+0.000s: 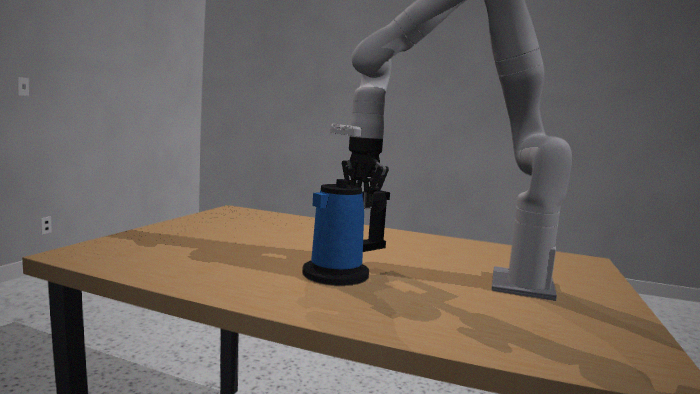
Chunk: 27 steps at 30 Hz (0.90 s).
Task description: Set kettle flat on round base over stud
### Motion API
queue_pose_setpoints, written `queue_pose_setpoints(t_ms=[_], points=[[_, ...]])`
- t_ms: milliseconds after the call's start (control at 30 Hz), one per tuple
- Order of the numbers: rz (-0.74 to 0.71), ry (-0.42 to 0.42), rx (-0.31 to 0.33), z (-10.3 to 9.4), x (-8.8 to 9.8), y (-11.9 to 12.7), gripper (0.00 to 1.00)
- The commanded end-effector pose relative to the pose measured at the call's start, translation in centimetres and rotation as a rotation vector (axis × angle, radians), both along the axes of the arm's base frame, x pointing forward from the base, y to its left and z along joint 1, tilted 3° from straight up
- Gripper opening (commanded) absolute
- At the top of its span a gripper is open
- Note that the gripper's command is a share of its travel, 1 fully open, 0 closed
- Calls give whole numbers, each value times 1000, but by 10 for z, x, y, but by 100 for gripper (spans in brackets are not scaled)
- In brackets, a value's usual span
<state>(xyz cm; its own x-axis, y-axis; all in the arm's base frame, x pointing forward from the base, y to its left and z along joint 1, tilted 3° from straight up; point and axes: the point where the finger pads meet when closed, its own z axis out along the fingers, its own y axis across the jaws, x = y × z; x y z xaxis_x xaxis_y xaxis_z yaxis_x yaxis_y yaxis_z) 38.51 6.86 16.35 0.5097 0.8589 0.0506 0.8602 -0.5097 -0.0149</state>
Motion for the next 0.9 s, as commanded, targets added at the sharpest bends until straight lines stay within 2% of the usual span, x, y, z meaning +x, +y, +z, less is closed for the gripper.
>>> queue_pose_setpoints(t_ms=[0, 767, 800, 867], points=[[0, -2, 1, 1, 0, 0, 0], [0, -2, 1, -2, 0, 0, 0], [0, -2, 1, -2, 0, 0, 80], [0, -2, 1, -2, 0, 0, 80]])
